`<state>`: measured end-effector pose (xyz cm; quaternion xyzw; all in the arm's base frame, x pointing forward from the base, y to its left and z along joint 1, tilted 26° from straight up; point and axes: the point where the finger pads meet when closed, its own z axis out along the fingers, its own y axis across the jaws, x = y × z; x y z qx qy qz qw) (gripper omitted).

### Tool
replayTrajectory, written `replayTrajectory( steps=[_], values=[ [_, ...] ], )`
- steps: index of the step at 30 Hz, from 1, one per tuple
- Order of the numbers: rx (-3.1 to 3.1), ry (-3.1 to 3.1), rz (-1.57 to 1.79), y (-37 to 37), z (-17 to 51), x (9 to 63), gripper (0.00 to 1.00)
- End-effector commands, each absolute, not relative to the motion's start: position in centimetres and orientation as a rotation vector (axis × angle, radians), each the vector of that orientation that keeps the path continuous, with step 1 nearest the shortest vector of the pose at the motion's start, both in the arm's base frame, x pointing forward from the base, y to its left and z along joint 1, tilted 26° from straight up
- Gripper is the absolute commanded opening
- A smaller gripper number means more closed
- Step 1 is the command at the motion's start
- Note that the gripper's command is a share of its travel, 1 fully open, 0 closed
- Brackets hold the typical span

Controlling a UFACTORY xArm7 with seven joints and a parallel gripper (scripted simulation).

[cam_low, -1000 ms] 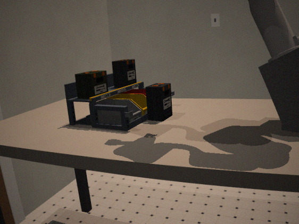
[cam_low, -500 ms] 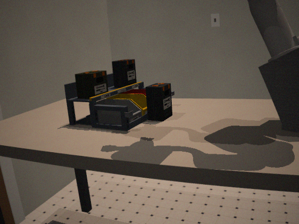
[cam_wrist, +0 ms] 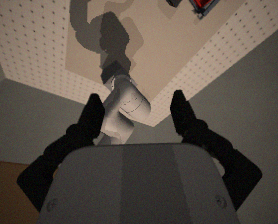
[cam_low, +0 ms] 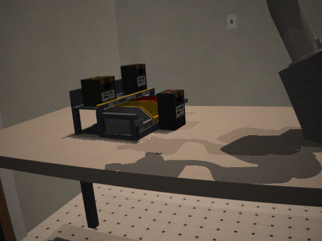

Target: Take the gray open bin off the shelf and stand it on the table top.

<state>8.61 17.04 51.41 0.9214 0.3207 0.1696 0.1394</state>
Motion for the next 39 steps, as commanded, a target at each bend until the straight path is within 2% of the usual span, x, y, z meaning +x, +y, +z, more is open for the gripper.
replayTrajectory(
  steps=[1, 13, 18, 30, 35, 39],
  values=[
    [2.53, 1.177, 0.448, 20.6, 50.3, 7.3, 1.0],
    [2.53, 1.177, 0.448, 20.6, 50.3, 7.3, 1.0],
    [2.333, 1.479, 0.382, 25.0, 48.8, 5.6, 1.0],
    [2.333, 1.479, 0.382, 25.0, 48.8, 5.6, 1.0],
    [2.105, 1.752, 0.312, 29.4, 47.3, 3.9, 1.0],
    [2.105, 1.752, 0.312, 29.4, 47.3, 3.9, 1.0]
  ],
)
